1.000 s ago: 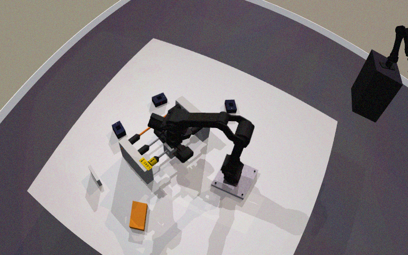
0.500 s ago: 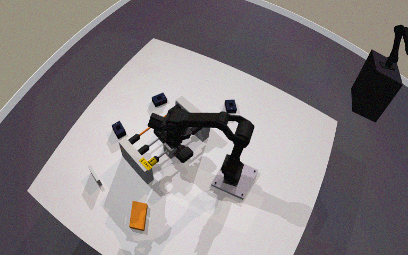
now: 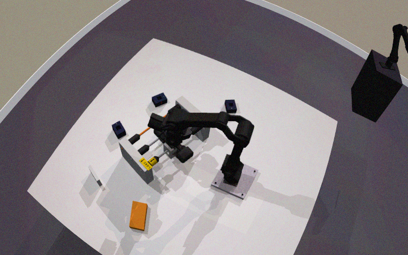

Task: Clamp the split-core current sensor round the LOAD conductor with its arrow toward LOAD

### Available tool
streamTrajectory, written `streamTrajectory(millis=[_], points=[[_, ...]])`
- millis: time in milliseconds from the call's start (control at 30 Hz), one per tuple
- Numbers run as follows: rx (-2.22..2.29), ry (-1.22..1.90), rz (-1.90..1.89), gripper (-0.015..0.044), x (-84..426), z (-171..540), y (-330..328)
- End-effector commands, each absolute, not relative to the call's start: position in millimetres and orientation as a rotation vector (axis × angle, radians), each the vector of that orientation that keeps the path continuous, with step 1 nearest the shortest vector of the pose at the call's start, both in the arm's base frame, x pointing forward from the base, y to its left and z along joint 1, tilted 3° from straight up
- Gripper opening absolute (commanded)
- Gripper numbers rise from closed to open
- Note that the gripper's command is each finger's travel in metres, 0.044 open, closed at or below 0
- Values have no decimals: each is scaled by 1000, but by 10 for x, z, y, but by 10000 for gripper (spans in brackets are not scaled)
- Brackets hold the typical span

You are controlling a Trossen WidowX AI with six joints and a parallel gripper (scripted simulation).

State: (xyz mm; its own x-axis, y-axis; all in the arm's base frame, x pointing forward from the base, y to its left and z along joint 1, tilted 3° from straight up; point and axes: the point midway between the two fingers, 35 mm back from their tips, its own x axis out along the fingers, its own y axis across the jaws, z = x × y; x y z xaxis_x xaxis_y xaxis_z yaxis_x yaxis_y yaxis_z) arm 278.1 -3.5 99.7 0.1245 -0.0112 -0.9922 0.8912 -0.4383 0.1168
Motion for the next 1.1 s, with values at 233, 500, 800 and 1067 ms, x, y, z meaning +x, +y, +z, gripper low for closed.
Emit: streamTrajectory(millis=[233, 500, 800, 1067], points=[[1603, 878, -1425, 256, 2780, 997, -35], [1603, 878, -1425, 256, 2780, 997, -35], [1603, 878, -1425, 440, 2780, 997, -35], [1603, 878, -1425, 440, 2780, 997, -35]])
